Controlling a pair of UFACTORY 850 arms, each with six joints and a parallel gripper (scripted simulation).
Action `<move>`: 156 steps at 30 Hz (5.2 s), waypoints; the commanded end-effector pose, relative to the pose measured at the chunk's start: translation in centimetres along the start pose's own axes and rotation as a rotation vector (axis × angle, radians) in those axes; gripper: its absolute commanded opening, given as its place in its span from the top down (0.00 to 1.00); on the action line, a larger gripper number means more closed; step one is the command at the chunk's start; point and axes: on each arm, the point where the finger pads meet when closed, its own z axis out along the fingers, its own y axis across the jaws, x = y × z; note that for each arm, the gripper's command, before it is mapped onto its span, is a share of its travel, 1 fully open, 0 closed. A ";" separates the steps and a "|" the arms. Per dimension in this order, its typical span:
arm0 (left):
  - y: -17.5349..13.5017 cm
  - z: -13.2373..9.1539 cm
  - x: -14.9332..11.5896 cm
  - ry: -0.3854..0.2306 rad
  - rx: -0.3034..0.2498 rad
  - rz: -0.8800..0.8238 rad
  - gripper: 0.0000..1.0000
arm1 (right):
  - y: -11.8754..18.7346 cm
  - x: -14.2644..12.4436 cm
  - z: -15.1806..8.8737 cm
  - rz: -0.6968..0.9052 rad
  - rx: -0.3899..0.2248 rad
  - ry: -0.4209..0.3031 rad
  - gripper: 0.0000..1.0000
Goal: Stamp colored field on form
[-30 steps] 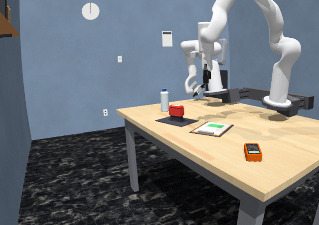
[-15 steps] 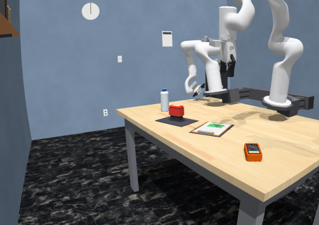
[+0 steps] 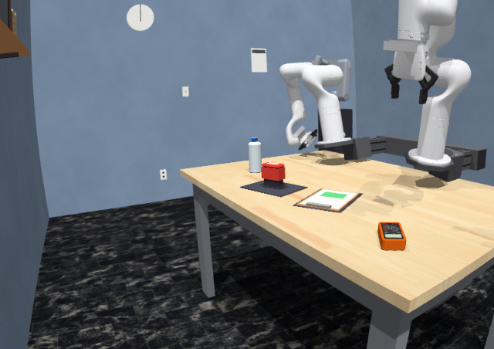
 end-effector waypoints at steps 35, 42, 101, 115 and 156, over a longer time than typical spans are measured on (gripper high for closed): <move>-25.9 -17.8 -31.3 0.078 0.079 -1.094 0.00 | 0.0 0.0 0.0 0.000 0.000 0.000 0.00; -26.0 -19.6 -35.9 0.087 0.095 -1.232 0.00 | 0.0 0.0 0.0 0.000 0.000 0.000 0.00; -25.1 -22.2 -42.2 0.099 0.119 -1.426 0.00 | 0.4 0.8 -0.7 -0.092 0.002 -0.111 0.00; -25.1 -22.2 -42.2 0.099 0.119 -1.426 0.00 | 2.1 3.4 -2.8 -0.368 0.050 -0.414 0.00; -25.1 -22.2 -42.2 0.099 0.119 -1.426 0.00 | 9.6 21.0 -6.1 -1.394 0.612 -1.305 0.00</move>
